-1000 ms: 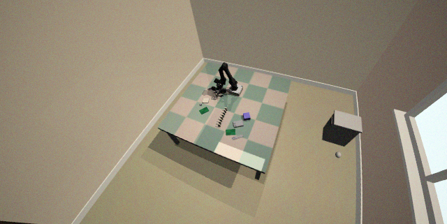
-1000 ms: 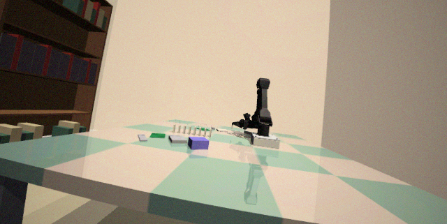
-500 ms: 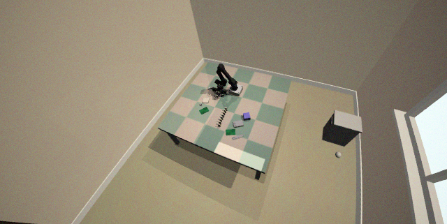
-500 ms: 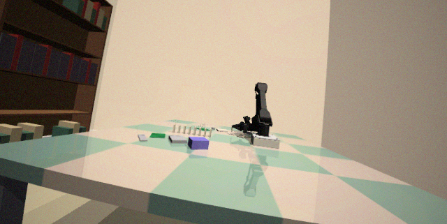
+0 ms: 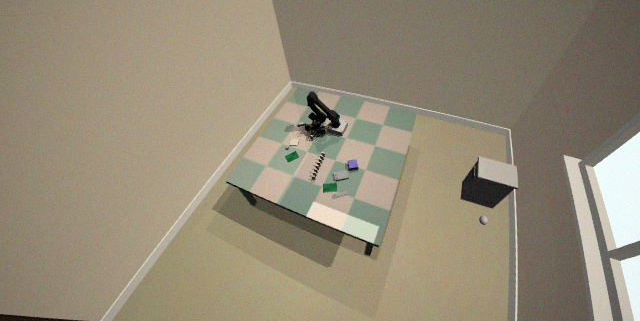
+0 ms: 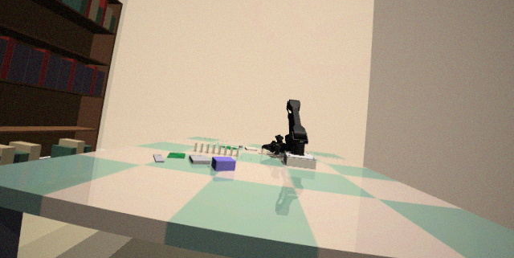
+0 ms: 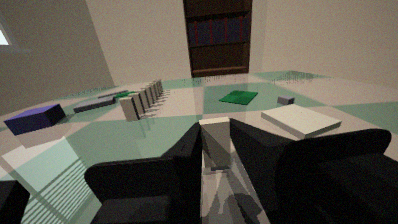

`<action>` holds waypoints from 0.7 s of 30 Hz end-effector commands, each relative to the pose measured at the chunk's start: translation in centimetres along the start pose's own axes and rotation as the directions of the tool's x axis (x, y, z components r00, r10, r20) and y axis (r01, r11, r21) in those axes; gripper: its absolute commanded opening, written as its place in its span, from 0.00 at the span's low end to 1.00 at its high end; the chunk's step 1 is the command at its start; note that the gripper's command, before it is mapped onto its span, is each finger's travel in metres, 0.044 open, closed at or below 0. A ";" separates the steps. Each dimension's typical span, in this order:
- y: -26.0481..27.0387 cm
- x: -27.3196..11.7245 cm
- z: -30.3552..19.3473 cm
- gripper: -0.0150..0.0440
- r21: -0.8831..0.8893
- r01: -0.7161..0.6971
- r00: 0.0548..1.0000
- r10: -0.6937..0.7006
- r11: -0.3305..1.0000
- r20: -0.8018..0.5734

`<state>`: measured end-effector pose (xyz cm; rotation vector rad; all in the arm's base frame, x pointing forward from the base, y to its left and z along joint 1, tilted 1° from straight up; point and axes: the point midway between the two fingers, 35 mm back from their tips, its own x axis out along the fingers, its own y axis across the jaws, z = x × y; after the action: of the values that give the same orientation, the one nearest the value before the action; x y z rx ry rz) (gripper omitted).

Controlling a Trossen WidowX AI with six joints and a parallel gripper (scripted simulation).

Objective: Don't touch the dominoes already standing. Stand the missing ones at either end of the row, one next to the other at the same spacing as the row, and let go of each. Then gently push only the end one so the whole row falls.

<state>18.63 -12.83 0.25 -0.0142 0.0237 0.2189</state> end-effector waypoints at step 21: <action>0.7 0.1 -0.4 0.75 0.001 -0.003 1.000 0.003 1.000 0.005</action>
<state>18.53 -12.23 -0.16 -0.0192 0.0193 0.2204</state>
